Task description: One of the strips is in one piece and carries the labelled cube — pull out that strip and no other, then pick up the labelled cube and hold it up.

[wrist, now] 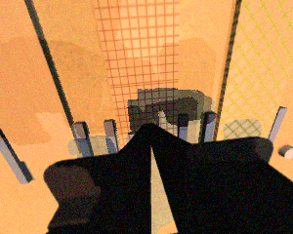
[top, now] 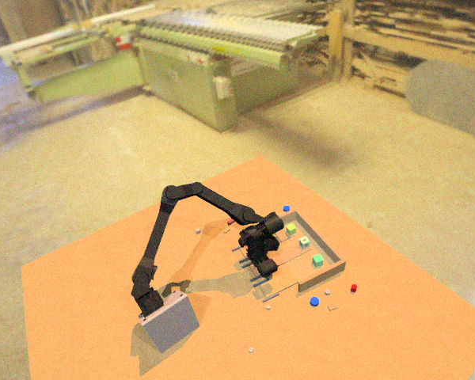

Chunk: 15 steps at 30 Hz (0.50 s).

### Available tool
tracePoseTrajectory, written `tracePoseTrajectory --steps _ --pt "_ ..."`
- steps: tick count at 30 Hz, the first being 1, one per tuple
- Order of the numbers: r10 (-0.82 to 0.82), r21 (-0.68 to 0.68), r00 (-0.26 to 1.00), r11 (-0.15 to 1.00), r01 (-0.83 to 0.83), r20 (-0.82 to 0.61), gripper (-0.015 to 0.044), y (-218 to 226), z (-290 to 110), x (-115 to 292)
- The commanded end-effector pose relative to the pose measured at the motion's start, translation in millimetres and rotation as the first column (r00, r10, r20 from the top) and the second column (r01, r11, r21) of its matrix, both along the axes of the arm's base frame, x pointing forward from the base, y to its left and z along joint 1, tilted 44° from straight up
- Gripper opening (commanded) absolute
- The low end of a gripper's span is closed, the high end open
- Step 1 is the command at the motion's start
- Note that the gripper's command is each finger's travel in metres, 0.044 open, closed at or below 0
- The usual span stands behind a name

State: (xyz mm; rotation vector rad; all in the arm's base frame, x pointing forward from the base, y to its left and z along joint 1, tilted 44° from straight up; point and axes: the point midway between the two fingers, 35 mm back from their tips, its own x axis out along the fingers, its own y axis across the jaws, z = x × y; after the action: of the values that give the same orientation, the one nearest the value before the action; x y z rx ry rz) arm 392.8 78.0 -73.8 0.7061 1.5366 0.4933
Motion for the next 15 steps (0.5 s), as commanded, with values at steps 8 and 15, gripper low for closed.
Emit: tracePoseTrajectory --steps 8,15 --pt "0.009 0.003 1.0 1.0 -0.009 -0.022 0.0 7 -1 -23" --pt "0.009 0.003 1.0 1.0 -0.009 -0.023 0.0 9 0 -34"
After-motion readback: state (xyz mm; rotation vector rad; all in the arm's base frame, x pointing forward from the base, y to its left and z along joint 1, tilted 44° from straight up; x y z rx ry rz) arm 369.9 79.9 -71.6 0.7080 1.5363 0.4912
